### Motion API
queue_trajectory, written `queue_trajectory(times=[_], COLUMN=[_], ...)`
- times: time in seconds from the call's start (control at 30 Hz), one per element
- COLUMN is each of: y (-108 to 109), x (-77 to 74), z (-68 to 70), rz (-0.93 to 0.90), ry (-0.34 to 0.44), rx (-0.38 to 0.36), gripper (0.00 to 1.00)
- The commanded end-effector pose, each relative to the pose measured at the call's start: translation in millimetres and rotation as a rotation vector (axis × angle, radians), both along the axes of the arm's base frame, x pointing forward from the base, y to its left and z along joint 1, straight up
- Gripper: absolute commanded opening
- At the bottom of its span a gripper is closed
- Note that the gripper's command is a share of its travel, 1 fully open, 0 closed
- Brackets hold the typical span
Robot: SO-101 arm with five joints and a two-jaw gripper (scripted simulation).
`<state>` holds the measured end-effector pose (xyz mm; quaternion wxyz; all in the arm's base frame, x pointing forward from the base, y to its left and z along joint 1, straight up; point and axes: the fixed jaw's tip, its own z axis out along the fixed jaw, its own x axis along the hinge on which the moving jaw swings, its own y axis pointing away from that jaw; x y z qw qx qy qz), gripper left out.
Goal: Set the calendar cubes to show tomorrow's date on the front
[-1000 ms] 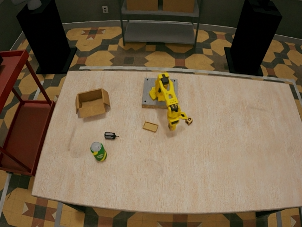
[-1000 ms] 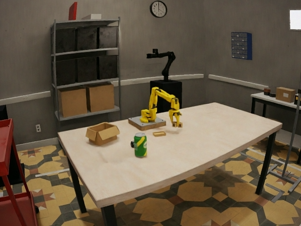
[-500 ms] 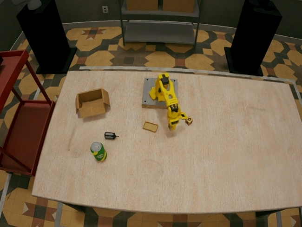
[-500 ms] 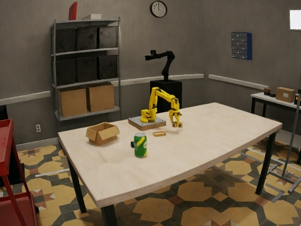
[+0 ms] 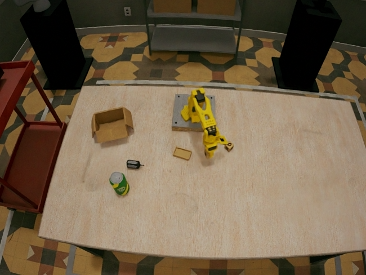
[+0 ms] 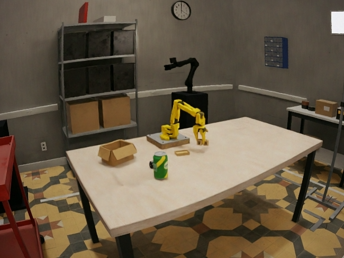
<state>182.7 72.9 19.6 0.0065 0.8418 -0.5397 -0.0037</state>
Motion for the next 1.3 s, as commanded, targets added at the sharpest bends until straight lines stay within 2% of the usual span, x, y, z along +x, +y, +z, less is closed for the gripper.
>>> queue_trajectory(times=[0.0,0.5,1.27], y=[3,3,3], x=[2.1,2.1,2.0], z=[0.1,-0.2,-10.0], rz=[0.01,0.01,0.01], ry=[-0.011,-0.011,-0.011], rx=[0.006,0.006,0.006], gripper=[0.0,0.0,0.0])
